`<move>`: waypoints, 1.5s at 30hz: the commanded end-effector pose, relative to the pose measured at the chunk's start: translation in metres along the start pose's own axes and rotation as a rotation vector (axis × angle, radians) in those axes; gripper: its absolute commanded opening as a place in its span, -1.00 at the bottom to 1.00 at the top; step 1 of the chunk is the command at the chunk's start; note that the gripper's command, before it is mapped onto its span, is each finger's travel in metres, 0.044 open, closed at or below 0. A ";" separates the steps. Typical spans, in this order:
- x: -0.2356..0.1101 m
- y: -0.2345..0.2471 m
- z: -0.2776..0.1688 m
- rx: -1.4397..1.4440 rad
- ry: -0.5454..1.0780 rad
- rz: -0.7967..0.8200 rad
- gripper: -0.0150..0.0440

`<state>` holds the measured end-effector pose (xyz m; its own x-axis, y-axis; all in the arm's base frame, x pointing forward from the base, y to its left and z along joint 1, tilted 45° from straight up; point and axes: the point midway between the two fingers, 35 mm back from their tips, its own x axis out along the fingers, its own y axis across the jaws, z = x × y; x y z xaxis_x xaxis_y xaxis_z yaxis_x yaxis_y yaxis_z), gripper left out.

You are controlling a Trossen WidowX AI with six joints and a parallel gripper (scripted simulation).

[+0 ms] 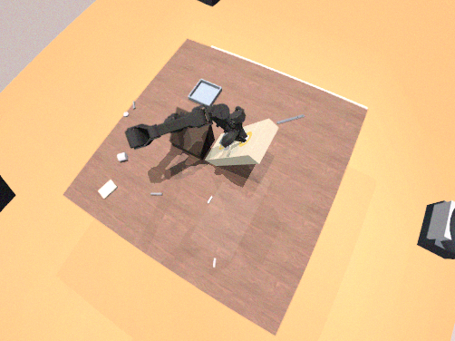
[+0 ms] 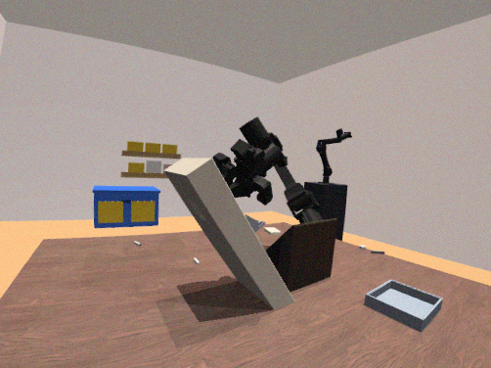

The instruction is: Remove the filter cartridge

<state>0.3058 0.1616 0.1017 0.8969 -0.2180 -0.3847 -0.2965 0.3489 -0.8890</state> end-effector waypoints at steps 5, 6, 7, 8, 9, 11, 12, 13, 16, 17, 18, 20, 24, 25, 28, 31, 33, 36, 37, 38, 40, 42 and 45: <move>0.002 -0.001 -0.001 -0.273 0.003 0.004 -0.49; 0.002 -0.001 -0.001 -0.306 0.003 0.004 -0.49; 0.002 -0.001 -0.001 -0.339 0.003 0.004 -0.49; 0.002 -0.001 -0.001 -0.371 0.003 0.004 -0.49; 0.002 -0.001 -0.001 -0.403 0.003 0.004 -0.49; 0.002 -0.001 -0.001 -0.466 0.002 0.005 -0.49; 0.002 -0.001 -0.001 -0.461 0.002 0.005 -0.49; 0.002 -0.001 -0.001 -0.446 0.002 0.004 -0.49; 0.000 0.000 -0.001 -0.418 0.003 0.007 -0.49; -0.004 0.001 0.000 -0.414 0.004 0.010 -0.49; -0.008 0.001 0.000 -0.409 0.005 0.013 -0.49; -0.017 0.003 0.001 -0.399 0.006 0.018 -0.49; -0.034 0.004 0.002 -0.381 0.009 0.023 -0.49; -0.039 0.004 0.002 -0.376 0.009 0.023 -0.49; -0.052 0.003 0.001 -0.364 0.008 0.020 -0.49; -0.066 0.001 0.000 -0.353 0.006 0.014 -0.49; -0.072 0.000 -0.001 -0.348 0.004 0.010 -0.49; -0.072 0.000 -0.001 -0.348 0.004 0.009 -0.49; -0.072 0.000 -0.001 -0.348 0.004 0.009 -0.49; -0.072 0.000 -0.001 -0.348 0.004 0.009 -0.49; -0.072 0.001 -0.003 -0.348 0.004 0.009 -0.49; -0.071 0.004 -0.008 -0.348 0.004 0.009 -0.49; -0.070 0.008 -0.017 -0.348 0.004 0.009 -0.49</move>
<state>0.2394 0.1724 0.1244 0.8927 -0.2162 -0.3953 -0.4003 0.0221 -0.9161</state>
